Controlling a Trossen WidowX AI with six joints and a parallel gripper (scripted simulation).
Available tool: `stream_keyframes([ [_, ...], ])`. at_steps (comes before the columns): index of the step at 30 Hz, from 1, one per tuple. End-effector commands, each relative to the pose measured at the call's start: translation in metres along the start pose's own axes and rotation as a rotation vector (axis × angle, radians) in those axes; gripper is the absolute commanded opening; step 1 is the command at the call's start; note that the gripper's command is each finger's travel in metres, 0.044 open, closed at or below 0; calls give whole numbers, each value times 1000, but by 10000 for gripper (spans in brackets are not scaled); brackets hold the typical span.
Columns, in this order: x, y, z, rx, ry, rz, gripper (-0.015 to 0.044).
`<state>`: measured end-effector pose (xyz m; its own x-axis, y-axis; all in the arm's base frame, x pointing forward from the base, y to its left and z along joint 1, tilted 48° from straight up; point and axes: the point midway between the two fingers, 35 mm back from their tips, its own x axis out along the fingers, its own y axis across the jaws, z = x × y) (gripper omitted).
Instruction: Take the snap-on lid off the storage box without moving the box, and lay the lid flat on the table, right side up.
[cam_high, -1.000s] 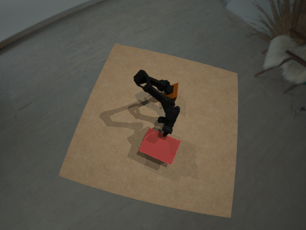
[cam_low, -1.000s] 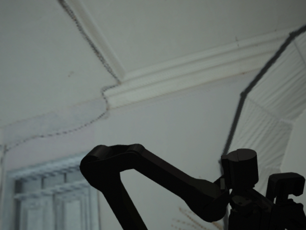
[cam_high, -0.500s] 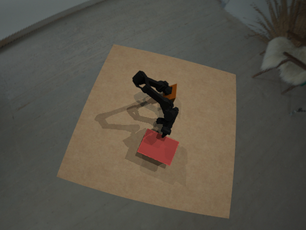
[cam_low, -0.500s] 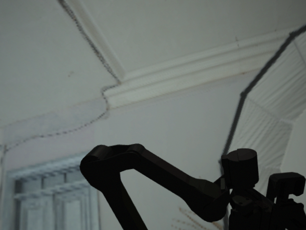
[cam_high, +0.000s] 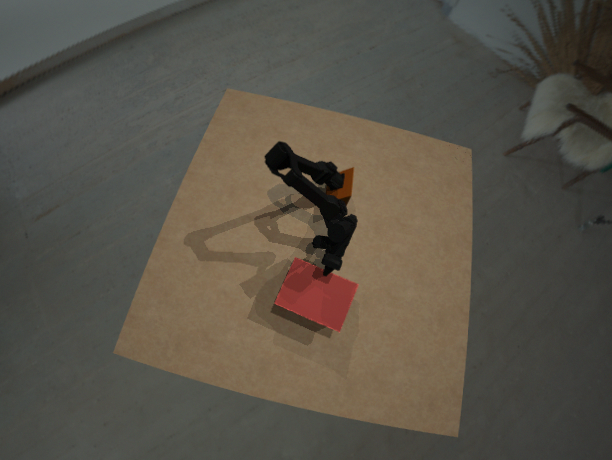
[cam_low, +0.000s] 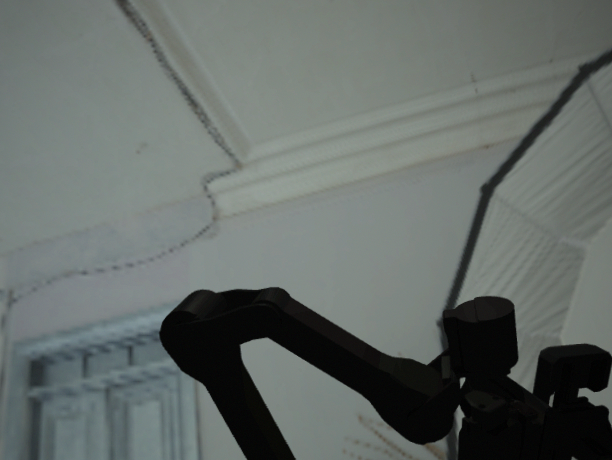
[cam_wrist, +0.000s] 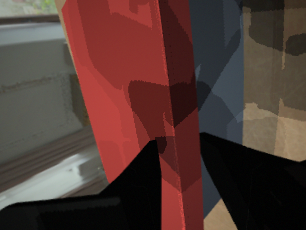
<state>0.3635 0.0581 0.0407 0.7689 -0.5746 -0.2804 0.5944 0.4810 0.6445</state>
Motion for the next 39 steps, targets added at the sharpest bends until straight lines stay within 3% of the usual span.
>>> stream_keyframes([
  [1,1,0,0,-2,0,-1,0],
  [39,4,2,0,-2,0,-1,0],
])
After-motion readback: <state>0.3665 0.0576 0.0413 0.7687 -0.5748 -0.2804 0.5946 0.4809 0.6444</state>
